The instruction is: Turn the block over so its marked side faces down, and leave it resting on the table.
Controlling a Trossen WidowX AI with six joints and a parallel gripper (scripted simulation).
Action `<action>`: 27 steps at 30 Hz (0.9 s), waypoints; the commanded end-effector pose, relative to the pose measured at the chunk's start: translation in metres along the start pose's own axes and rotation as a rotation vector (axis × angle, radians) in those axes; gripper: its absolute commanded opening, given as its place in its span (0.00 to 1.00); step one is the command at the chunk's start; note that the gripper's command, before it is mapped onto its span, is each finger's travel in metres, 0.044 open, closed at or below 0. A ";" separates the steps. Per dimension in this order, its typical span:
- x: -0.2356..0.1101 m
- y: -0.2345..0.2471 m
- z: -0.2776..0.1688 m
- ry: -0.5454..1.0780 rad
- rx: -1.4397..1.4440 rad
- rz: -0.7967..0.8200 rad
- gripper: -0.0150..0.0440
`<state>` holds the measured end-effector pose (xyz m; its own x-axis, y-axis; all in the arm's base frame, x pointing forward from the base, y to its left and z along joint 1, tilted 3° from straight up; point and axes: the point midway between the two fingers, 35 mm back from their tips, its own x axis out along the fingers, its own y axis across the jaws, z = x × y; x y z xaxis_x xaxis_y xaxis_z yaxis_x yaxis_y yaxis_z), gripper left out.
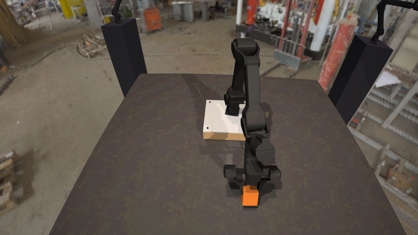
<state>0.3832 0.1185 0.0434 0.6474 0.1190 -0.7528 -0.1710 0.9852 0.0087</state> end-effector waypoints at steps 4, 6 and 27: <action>0.011 0.000 -0.006 -0.091 -0.008 -0.005 0.25; 0.013 0.000 -0.007 -0.122 -0.008 -0.005 0.25; 0.007 -0.003 -0.021 -0.403 -0.002 -0.006 0.25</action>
<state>0.3736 0.1152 0.0233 0.8785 0.1555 -0.4518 -0.1693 0.9855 0.0101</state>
